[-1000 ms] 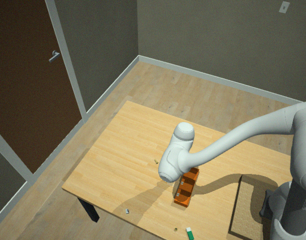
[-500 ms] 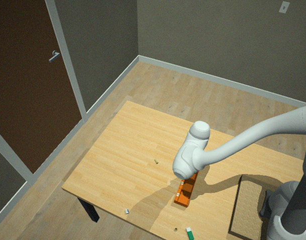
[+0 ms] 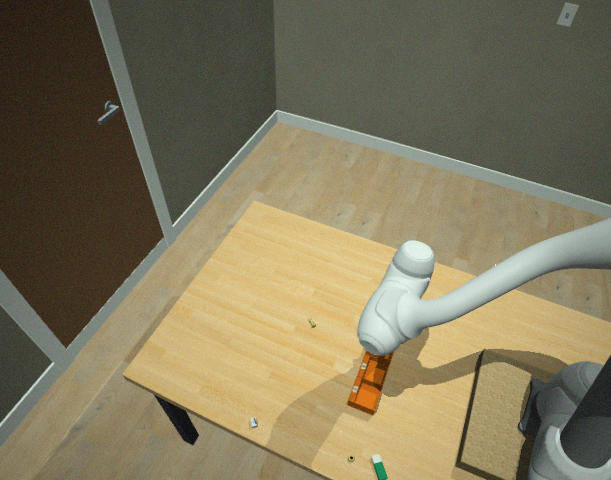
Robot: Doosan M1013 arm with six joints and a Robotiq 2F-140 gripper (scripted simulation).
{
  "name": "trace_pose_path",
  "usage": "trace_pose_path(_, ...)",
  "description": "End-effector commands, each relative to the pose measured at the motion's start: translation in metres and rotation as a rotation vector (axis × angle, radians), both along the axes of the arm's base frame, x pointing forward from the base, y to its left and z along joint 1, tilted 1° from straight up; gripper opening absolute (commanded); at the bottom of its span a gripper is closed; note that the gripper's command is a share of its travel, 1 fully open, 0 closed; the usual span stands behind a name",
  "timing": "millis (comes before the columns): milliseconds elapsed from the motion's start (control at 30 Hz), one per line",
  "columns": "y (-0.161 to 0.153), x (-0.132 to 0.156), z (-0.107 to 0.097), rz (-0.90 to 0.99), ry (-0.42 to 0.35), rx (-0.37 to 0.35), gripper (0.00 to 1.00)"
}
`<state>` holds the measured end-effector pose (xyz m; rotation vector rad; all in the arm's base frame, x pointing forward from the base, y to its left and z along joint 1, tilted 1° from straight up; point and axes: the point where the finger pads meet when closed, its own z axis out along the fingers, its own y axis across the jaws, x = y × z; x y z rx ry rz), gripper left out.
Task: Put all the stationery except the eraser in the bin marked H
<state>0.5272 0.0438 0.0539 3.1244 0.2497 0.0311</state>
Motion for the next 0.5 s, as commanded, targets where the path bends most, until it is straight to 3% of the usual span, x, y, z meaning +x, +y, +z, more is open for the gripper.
trace_pose_path(0,0.000,0.000,0.000,0.000,0.000,0.000,0.29)
trace_pose_path(167,0.001,0.001,0.000,0.000,0.000,0.000,0.29)
trace_pose_path(467,0.001,0.001,-0.018,0.000,0.000,0.000,0.29)
